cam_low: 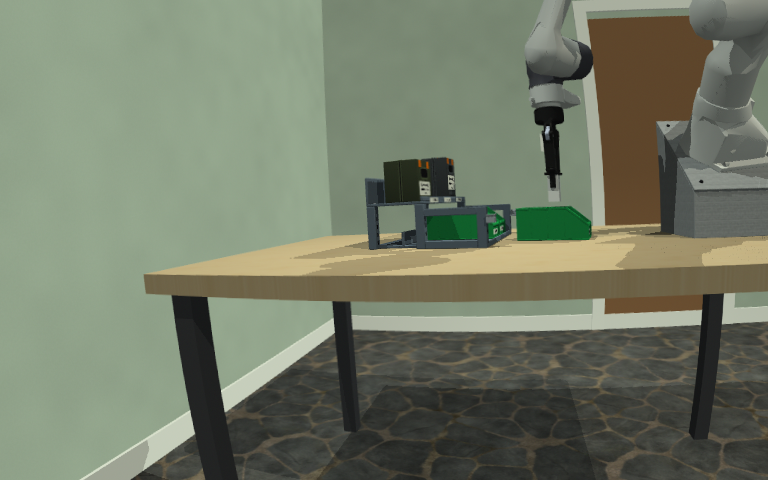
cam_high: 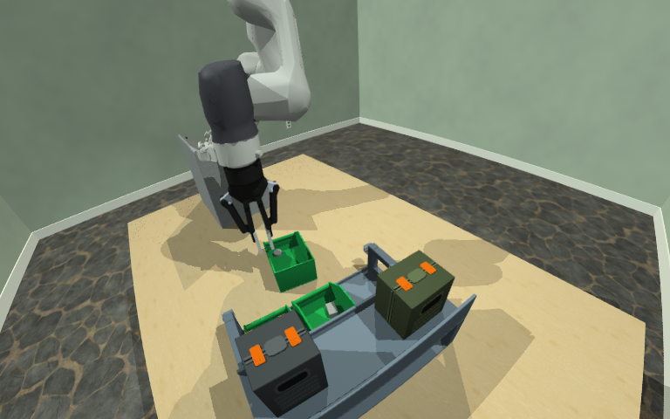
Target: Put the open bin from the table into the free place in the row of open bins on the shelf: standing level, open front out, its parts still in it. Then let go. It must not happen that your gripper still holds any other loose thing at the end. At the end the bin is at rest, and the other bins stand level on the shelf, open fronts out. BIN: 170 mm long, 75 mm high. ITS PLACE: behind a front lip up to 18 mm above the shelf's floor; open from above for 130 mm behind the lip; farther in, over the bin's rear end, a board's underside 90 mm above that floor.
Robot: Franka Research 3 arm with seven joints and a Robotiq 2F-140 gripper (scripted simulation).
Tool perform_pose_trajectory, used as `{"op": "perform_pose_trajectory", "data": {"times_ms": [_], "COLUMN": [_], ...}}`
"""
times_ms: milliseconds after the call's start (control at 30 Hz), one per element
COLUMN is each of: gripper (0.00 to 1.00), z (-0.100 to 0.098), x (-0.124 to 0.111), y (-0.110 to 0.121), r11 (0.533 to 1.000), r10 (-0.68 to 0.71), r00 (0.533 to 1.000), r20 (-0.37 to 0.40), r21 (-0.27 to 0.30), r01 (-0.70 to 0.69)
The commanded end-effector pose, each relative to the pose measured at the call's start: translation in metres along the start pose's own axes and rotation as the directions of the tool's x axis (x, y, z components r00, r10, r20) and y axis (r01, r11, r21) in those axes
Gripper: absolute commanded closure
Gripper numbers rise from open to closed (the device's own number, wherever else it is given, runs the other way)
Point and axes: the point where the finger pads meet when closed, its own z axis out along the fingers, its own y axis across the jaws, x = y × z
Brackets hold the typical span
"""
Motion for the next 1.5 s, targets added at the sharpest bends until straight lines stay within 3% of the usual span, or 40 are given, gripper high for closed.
{"op": "perform_pose_trajectory", "data": {"times_ms": [0, 600, 1467], "gripper": [0.85, 0.85, 0.85], "z": [0.0, 0.005, 0.035], "x": [0.0, 0.0, 0.0], "y": [0.0, 0.0, 0.0], "r11": [1.0, 1.0, 1.0], "r10": [0.0, 0.0, 0.0], "r00": [1.0, 1.0, 1.0], "r20": [0.001, 0.001, 0.001], "r21": [0.001, 0.001, 0.001], "r01": [0.0, 0.0, 0.0]}}
